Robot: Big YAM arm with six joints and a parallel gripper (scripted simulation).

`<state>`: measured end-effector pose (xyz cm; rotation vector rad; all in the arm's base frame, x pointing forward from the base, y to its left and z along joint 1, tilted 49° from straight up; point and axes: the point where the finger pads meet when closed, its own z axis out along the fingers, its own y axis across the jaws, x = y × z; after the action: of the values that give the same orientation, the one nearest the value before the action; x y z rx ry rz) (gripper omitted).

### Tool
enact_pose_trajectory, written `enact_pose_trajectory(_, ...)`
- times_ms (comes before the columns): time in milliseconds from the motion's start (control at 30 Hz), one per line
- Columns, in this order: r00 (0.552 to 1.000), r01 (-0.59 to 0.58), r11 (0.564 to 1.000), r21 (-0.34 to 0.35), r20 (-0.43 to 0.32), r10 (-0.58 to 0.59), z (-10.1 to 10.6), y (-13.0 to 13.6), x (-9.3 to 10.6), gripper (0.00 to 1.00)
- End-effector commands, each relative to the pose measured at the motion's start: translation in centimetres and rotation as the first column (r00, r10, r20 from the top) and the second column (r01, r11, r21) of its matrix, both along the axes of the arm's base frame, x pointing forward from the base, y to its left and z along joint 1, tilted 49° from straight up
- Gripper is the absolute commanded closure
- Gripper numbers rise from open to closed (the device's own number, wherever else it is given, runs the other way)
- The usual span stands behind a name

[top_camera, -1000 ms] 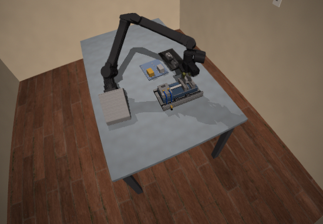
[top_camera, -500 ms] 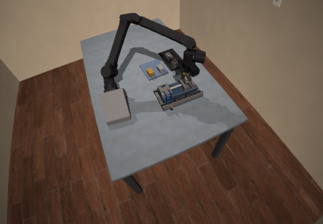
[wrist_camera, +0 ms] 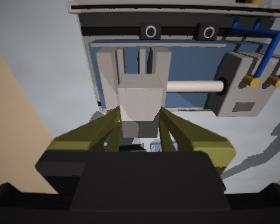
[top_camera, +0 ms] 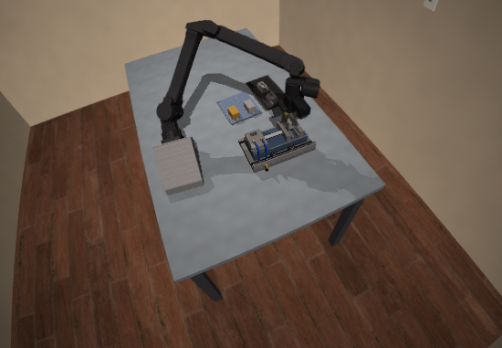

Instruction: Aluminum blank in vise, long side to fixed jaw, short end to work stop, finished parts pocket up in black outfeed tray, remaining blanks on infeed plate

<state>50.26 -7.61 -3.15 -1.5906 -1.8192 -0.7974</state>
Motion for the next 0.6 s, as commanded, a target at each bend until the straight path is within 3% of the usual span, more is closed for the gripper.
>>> enact_pose_trajectory(0, 0.998, 0.024, 1.000, -0.019, 0.049, -0.024, 1.08, -2.84, 1.87, 1.00)
enact_pose_trajectory(567, 0.999, 0.023, 1.000, -0.015, 0.040, -0.023, 1.22, -3.50, 2.26, 1.00)
